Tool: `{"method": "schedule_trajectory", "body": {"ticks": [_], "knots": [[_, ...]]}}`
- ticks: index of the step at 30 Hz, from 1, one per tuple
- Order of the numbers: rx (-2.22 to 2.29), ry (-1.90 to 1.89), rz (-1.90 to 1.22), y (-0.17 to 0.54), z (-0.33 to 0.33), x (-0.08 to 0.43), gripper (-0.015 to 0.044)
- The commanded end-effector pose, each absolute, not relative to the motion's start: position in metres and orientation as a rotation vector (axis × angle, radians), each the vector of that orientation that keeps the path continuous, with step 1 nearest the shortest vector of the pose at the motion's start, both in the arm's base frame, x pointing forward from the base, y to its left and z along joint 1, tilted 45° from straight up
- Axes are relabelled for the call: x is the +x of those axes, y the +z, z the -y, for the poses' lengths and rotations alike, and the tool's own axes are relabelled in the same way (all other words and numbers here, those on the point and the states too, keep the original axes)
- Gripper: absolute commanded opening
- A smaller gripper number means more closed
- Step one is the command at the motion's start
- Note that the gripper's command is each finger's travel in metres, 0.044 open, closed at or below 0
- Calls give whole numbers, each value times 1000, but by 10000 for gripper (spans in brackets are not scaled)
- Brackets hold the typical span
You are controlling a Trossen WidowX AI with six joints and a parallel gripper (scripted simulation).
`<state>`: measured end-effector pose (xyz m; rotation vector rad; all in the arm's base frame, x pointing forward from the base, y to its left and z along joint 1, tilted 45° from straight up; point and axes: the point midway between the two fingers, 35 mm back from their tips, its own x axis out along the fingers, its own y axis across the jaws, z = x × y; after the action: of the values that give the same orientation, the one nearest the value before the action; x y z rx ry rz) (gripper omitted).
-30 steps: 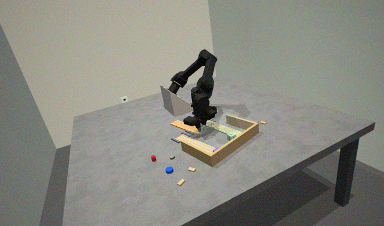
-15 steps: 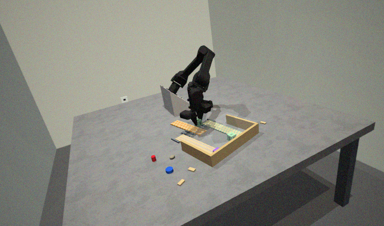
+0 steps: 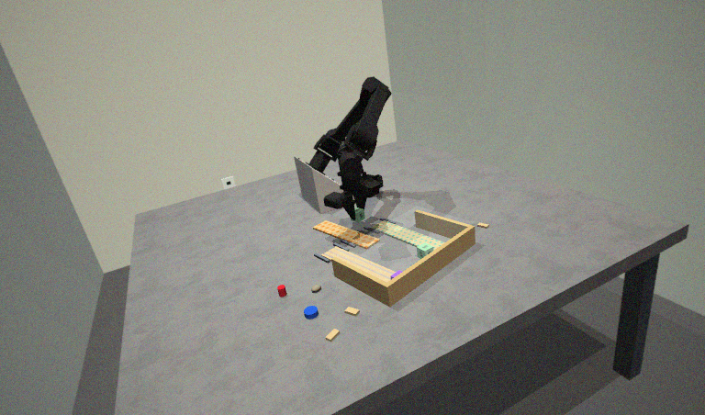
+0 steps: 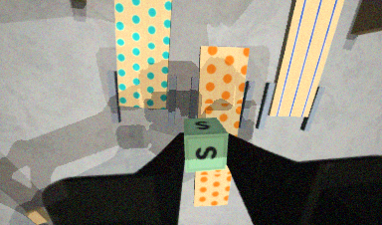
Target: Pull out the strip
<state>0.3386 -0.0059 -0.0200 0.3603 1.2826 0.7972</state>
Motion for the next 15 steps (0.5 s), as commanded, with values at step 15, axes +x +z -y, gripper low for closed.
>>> {"method": "schedule_trajectory", "body": {"ticks": [15], "knots": [[351,793,-1281,3,27,303,0]]}}
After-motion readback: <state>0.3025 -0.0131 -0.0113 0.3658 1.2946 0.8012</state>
